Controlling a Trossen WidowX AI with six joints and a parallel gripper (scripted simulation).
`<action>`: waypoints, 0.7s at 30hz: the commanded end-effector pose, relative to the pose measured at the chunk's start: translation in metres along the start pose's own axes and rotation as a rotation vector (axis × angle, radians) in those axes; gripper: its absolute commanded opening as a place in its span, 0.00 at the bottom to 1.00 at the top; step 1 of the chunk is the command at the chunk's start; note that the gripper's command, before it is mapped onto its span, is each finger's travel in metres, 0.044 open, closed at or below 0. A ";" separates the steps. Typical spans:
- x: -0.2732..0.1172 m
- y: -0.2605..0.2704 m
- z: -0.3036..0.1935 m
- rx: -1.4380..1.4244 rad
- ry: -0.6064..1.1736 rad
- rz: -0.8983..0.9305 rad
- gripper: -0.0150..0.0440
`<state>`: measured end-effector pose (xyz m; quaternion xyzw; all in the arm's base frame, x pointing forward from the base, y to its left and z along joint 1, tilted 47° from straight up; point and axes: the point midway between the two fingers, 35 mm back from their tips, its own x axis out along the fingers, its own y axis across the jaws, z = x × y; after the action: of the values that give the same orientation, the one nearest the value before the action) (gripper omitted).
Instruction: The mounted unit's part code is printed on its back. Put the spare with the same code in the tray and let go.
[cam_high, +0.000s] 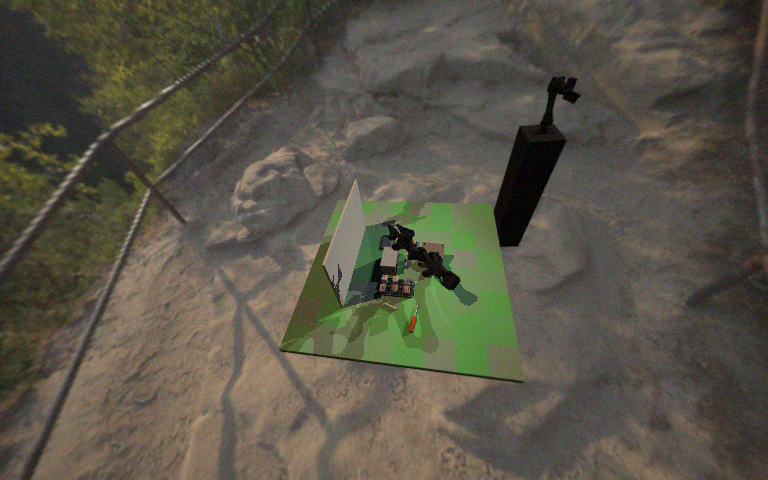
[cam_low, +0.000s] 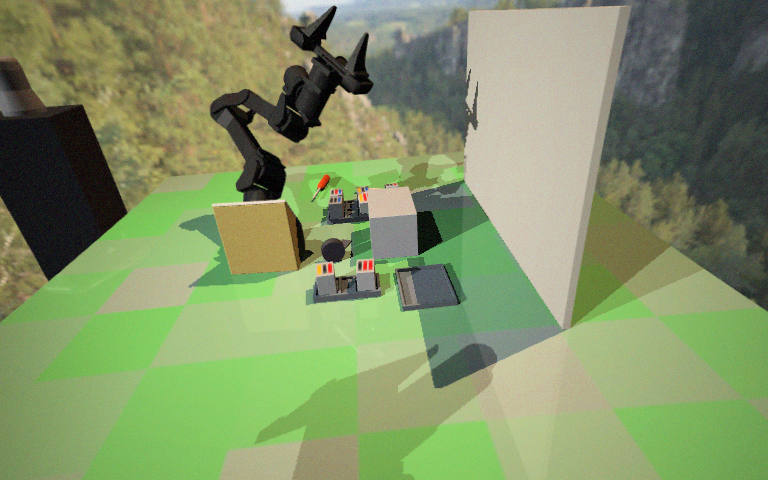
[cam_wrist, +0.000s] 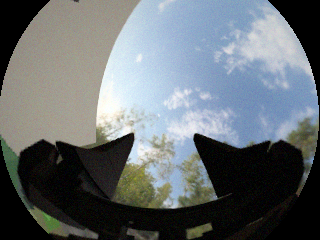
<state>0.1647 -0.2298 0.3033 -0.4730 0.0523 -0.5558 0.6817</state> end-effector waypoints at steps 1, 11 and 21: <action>0.000 0.000 0.000 0.000 0.000 0.000 0.98; 0.031 0.051 0.005 -0.008 0.019 0.253 1.00; 0.050 0.180 0.003 0.071 0.168 0.955 1.00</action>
<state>0.2611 -0.2744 0.2516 -0.4246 0.2002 -0.3699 0.8018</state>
